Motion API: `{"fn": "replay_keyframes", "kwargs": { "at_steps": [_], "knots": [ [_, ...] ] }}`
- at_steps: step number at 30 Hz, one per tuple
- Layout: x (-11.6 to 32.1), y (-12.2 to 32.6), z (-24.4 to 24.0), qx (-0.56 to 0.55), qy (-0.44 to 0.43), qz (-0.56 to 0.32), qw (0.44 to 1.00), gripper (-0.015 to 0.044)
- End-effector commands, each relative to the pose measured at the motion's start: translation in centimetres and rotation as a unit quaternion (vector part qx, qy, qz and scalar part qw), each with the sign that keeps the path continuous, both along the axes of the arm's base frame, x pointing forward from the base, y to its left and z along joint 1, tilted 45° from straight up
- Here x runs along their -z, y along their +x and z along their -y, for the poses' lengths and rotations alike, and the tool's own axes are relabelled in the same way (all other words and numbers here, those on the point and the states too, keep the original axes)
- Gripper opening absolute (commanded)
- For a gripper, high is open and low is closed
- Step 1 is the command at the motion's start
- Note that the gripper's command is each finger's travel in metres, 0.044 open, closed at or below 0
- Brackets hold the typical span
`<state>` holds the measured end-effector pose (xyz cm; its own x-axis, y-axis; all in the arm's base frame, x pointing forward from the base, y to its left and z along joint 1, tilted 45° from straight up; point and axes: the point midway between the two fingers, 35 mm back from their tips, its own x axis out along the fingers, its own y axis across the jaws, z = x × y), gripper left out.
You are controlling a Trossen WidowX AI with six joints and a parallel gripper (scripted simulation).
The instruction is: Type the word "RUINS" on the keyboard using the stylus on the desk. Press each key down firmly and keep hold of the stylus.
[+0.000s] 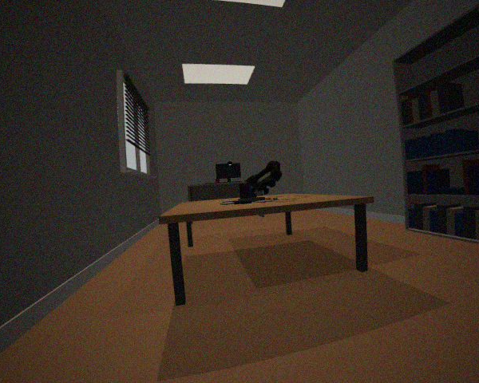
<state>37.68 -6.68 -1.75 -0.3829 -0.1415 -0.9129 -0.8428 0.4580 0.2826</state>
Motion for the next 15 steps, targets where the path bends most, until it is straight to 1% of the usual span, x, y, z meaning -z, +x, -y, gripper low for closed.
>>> {"fn": "replay_keyframes", "kwargs": {
  "at_steps": [1,15],
  "knots": [
    [0.19,0.04,-0.25,0.002,0.001,0.001,1.0,0.0081],
    [0.22,0.04,-0.27,0.002,0.001,0.001,1.0,0.0081]
  ]
}}
